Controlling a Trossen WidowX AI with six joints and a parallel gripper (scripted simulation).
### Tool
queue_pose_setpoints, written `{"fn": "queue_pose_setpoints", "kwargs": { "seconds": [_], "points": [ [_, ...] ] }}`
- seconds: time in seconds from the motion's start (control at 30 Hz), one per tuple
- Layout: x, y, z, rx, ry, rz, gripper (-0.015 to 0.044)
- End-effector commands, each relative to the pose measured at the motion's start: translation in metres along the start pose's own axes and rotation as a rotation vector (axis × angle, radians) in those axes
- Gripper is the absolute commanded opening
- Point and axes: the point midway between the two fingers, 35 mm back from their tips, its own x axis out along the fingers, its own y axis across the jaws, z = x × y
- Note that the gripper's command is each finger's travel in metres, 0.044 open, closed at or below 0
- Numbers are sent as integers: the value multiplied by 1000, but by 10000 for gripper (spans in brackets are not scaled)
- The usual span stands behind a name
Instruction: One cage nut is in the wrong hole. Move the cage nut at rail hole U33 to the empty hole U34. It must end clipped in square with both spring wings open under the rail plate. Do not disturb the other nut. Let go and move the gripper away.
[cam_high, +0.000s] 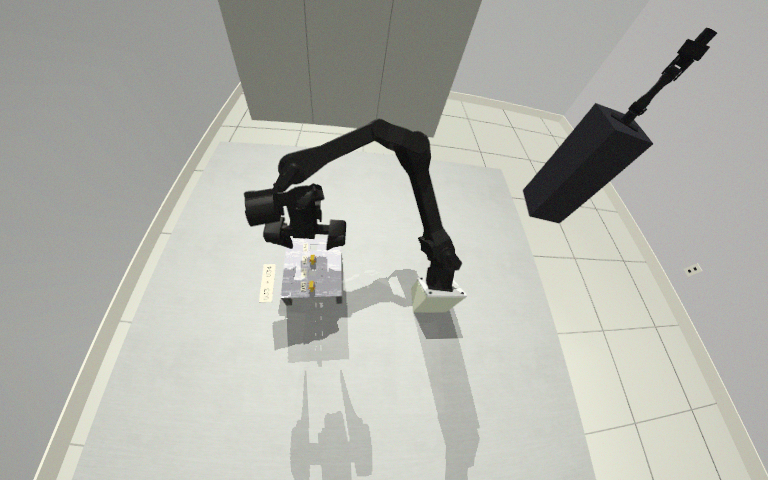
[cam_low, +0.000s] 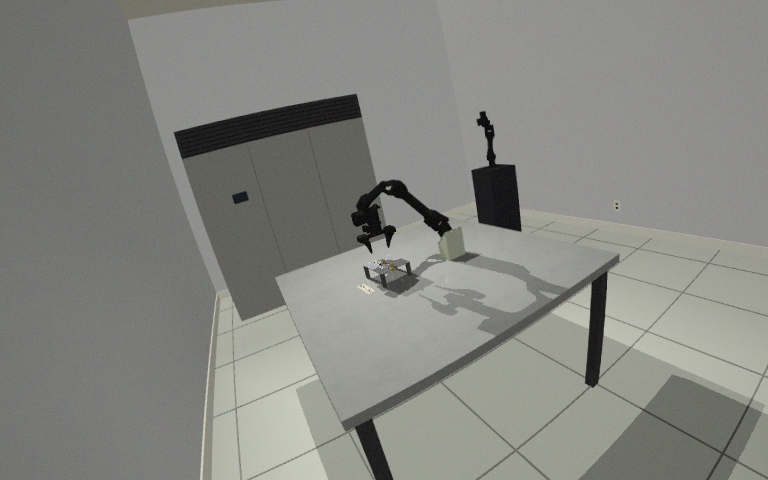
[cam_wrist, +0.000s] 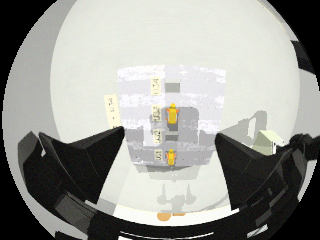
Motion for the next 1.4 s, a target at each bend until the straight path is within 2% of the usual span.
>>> {"fn": "queue_pose_setpoints", "kwargs": {
  "seconds": [0.0,0.07,0.2,0.6,1.0,1.37],
  "points": [
    [11,-2,-1,-16,-3,-9,440],
    [29,-2,-1,-16,-4,-9,440],
    [32,-2,-1,-16,-5,-9,440],
    [32,-2,-1,-16,-5,-9,125],
    [33,-2,-1,-16,-5,-9,120],
    [50,-2,-1,-16,-5,-9,120]
  ]
}}
